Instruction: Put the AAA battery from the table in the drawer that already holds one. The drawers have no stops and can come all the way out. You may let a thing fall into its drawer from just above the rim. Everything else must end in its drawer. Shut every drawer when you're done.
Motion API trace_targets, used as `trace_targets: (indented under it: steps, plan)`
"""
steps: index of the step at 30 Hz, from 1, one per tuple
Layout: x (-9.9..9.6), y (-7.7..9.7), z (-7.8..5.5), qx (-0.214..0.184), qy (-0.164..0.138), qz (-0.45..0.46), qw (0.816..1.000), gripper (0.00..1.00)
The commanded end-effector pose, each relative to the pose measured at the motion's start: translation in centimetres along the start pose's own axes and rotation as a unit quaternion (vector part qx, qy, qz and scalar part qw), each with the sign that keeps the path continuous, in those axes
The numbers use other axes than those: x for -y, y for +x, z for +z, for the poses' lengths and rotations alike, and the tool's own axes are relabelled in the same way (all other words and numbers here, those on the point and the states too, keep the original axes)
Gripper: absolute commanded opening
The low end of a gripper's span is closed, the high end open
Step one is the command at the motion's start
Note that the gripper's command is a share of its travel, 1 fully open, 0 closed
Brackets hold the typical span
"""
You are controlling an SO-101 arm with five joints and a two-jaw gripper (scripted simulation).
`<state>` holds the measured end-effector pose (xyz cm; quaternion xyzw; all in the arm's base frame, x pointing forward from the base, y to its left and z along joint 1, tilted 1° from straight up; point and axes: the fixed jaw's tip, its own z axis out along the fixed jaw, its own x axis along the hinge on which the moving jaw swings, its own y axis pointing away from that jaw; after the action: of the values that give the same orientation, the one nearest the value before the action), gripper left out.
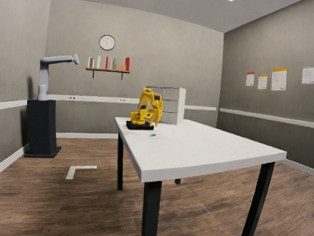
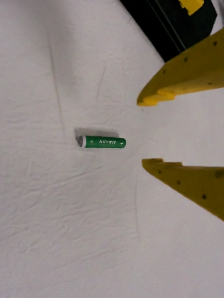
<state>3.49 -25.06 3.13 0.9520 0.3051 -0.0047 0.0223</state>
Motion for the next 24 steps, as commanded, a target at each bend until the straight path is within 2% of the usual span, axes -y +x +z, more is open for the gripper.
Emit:
trace_targets:
  steps: [1, 24]
  plan:
    - [0.49, 0.03, 0.77, -0.008, 0.014, 0.009, 1.0, 0.19]
    - [0.89, 0.05, 1.3, -0.008, 0.014, 0.009, 1.0, 0.19]
